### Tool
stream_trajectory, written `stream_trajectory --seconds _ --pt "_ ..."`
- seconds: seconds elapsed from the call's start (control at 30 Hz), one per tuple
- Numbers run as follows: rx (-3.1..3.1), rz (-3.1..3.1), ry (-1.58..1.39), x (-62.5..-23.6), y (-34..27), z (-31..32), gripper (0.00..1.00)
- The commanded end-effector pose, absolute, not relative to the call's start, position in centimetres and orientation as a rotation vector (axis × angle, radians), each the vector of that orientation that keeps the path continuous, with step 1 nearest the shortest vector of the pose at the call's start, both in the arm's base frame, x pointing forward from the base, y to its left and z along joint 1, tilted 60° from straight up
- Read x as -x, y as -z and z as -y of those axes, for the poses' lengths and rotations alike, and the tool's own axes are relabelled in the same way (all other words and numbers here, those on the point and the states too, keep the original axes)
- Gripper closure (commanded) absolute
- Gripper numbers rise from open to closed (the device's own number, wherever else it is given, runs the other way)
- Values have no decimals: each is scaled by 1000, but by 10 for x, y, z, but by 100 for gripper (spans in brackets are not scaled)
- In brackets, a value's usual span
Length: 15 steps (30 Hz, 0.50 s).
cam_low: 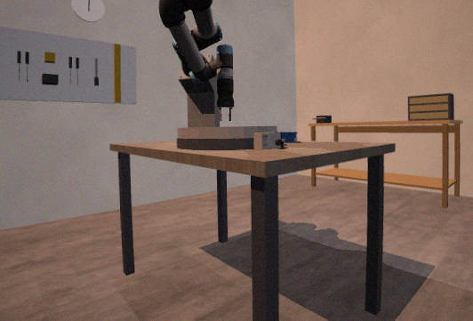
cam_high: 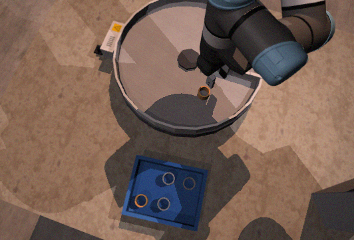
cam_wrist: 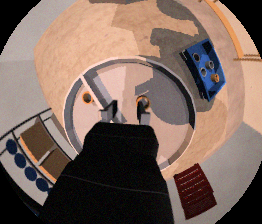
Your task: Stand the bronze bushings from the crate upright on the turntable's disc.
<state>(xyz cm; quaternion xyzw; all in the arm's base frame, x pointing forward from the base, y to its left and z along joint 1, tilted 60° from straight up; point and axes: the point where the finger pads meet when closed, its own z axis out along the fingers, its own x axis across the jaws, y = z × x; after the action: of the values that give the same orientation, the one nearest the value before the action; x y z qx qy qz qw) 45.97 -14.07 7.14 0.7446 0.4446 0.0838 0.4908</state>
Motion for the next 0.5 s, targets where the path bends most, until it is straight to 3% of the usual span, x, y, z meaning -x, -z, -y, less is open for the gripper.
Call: stream_trajectory --seconds 0.0,0.47 --pt "-1808 -1080 -203 -459 -71 140 22" --pt "-1807 -1080 -205 -462 -70 138 24"
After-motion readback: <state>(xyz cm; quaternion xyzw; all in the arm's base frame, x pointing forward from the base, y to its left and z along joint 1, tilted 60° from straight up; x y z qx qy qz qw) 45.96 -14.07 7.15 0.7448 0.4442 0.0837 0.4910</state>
